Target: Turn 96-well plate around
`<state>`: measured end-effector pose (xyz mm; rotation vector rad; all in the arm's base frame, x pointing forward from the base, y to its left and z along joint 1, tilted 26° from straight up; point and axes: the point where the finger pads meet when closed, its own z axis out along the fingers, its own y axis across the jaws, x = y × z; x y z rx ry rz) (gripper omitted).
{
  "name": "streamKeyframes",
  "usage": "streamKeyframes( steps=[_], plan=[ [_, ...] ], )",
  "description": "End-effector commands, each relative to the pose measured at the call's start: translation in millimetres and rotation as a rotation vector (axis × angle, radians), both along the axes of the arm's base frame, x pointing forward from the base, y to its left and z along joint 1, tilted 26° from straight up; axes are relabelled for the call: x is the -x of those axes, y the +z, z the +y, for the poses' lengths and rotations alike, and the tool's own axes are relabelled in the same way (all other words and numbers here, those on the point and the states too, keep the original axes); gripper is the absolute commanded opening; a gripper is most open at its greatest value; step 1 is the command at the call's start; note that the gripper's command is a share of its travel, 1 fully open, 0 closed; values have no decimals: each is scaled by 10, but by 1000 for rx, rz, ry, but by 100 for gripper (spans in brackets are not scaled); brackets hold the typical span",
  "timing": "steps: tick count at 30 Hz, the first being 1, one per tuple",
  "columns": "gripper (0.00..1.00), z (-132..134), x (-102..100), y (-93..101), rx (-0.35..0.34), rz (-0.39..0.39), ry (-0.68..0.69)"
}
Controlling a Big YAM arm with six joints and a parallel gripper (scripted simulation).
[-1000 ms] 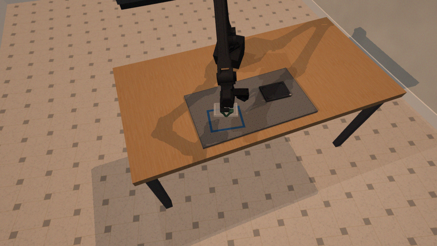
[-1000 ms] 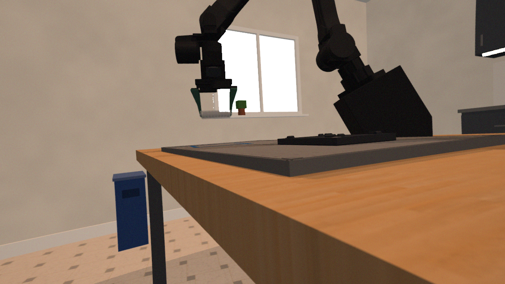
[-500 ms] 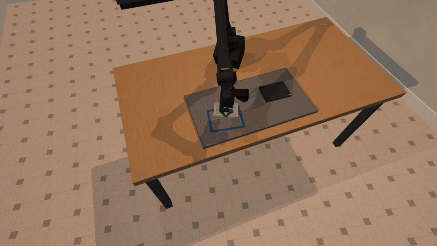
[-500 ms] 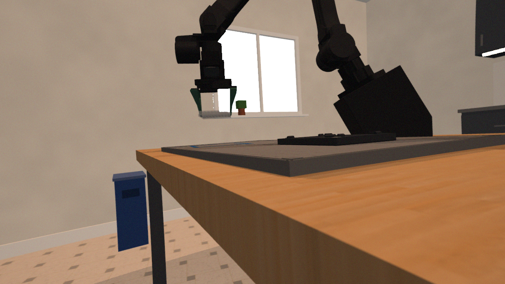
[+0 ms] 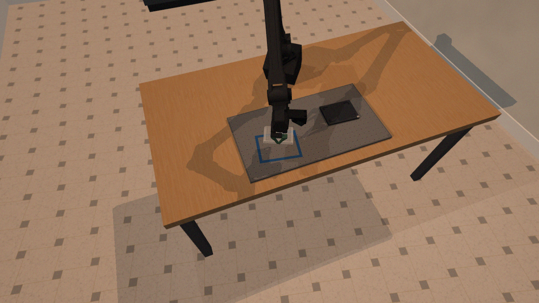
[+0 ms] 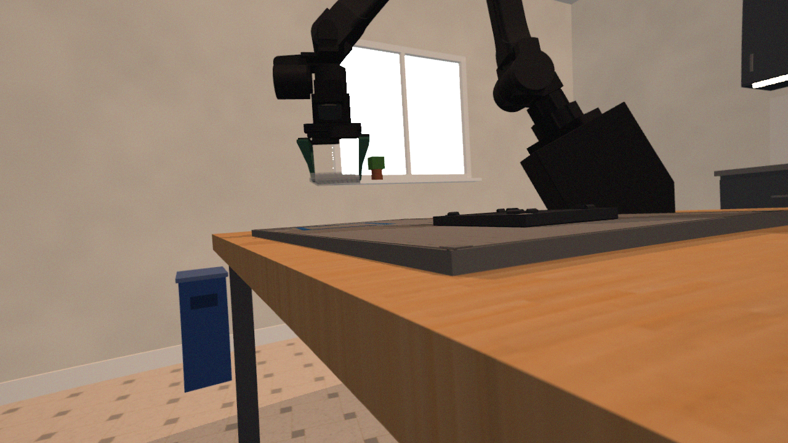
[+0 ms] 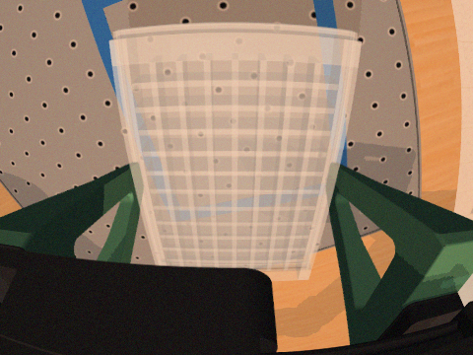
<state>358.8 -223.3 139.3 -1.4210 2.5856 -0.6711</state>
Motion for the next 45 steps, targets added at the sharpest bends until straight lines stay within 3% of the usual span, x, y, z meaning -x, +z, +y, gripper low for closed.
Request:
streamKeyframes(
  steps=[1,37,45],
  plan=[
    [0,-28,-71,44,-5,-8,-6],
    [0,-28,-71,44,-5,-8,-6],
    [0,-49,-45,-58,-4,-6,-8]
  ],
)
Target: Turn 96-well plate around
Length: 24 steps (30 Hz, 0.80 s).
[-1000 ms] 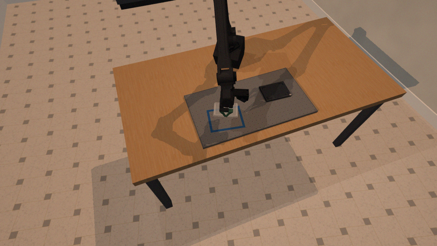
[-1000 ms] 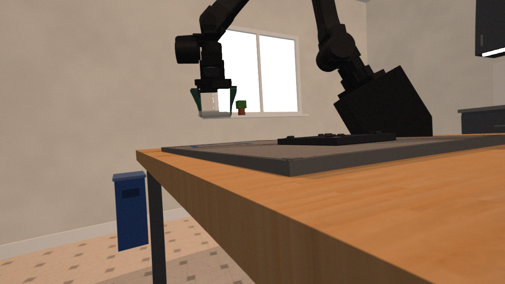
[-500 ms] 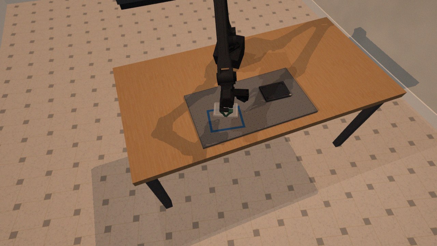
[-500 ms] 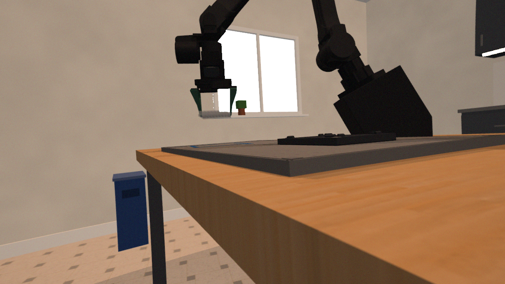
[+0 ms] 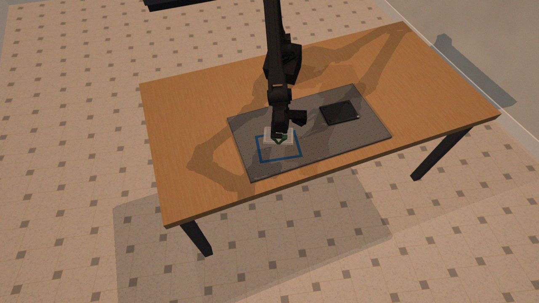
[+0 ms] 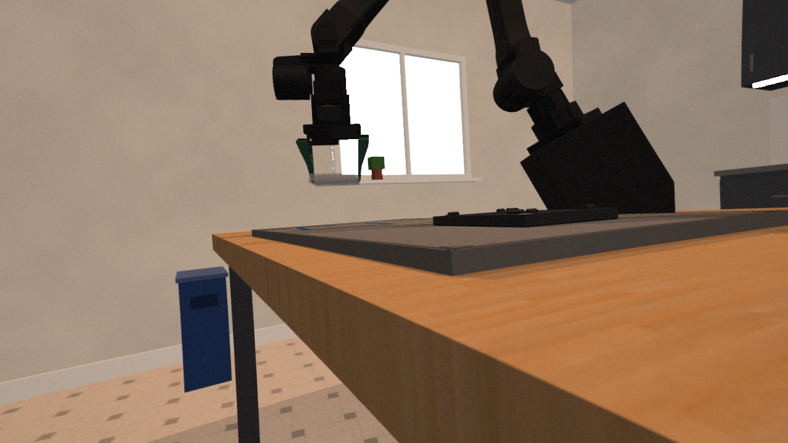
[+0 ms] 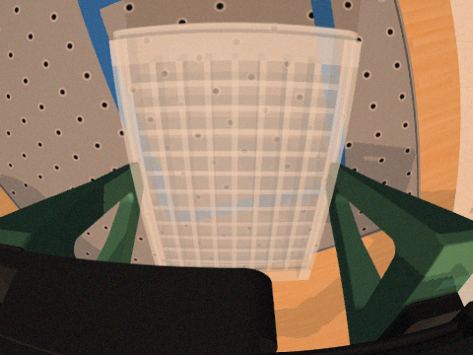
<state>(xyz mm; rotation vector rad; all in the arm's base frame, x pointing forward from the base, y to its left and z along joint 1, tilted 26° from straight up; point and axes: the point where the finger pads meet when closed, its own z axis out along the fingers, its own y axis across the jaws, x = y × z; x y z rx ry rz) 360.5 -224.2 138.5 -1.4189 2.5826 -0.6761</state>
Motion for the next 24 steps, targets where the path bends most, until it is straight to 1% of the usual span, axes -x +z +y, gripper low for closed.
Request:
streamKeyframes(
  steps=[1,24],
  plan=[
    [0,-40,-17,-70,-8,1,-8],
    [0,-95,-45,-202,-5,5,-2]
  ],
)
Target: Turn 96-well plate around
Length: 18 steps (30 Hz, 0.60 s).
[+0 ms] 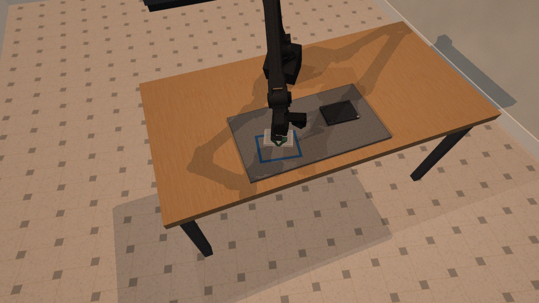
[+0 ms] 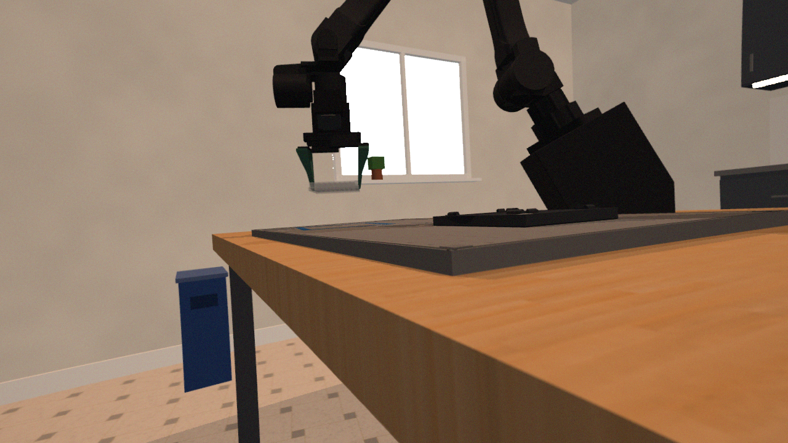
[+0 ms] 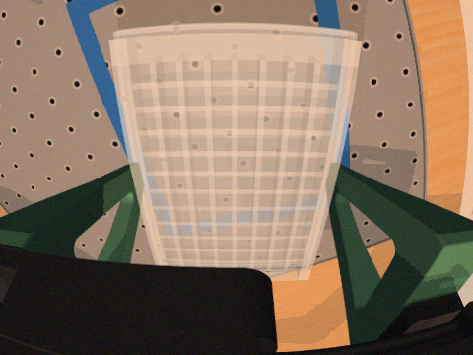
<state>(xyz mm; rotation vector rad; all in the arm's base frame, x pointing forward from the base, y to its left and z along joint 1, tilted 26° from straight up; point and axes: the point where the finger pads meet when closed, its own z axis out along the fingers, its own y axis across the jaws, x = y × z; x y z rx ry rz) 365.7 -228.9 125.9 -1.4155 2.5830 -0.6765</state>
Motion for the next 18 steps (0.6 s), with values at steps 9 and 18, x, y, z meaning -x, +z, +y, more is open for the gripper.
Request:
streamKeyframes(
  steps=[9,18],
  plan=[
    [0,-70,-15,-106,-3,5,-1],
    [0,-90,-35,-159,-3,4,0]
  ],
)
